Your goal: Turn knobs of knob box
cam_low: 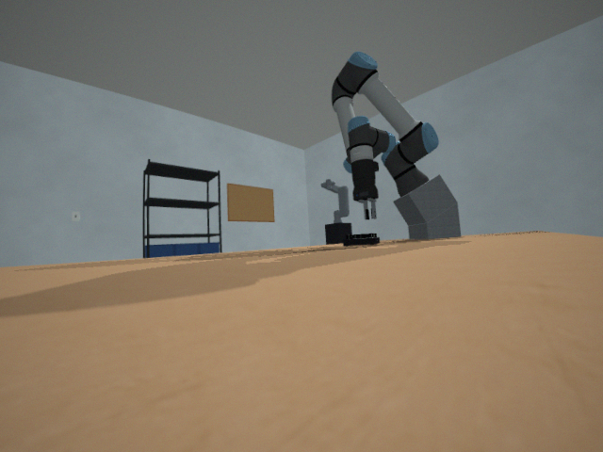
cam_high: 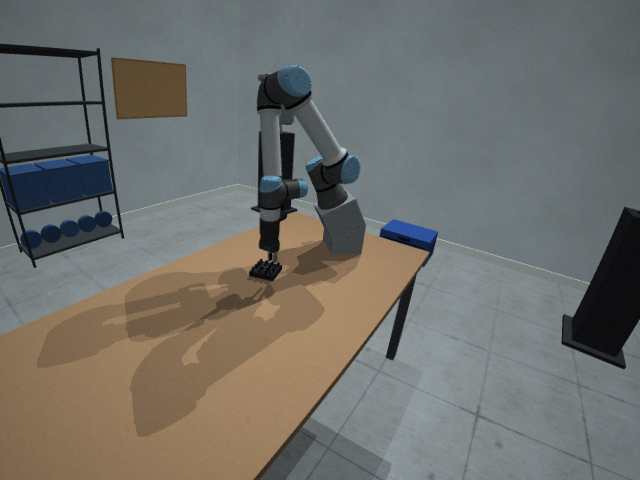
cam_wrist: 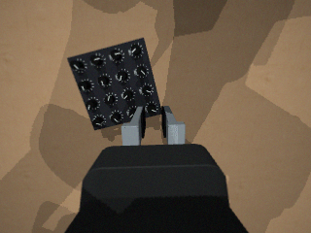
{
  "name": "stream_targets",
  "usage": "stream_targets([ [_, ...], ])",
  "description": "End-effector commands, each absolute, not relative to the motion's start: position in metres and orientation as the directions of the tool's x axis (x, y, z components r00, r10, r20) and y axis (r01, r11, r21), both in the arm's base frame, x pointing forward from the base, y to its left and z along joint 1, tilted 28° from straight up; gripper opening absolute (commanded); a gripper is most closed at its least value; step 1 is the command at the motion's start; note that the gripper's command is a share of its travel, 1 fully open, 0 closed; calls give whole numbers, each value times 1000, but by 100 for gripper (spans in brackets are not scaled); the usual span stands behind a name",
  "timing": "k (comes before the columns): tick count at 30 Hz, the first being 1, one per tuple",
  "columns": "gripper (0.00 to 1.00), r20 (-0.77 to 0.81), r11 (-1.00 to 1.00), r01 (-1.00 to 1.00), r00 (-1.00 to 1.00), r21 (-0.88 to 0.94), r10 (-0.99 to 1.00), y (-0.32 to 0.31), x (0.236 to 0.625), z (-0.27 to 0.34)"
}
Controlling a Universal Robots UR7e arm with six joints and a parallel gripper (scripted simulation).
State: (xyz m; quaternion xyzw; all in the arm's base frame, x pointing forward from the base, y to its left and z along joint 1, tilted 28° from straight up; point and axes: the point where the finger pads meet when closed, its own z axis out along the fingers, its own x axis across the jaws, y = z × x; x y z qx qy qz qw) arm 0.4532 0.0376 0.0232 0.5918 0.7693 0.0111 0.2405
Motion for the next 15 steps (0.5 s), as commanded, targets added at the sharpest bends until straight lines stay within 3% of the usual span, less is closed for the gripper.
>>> stream_targets([
  [1,46,-375,363,889,-247,278,893,37,454,25],
  [15,46,-406,466,854,-351,232,844,35,456,27],
])
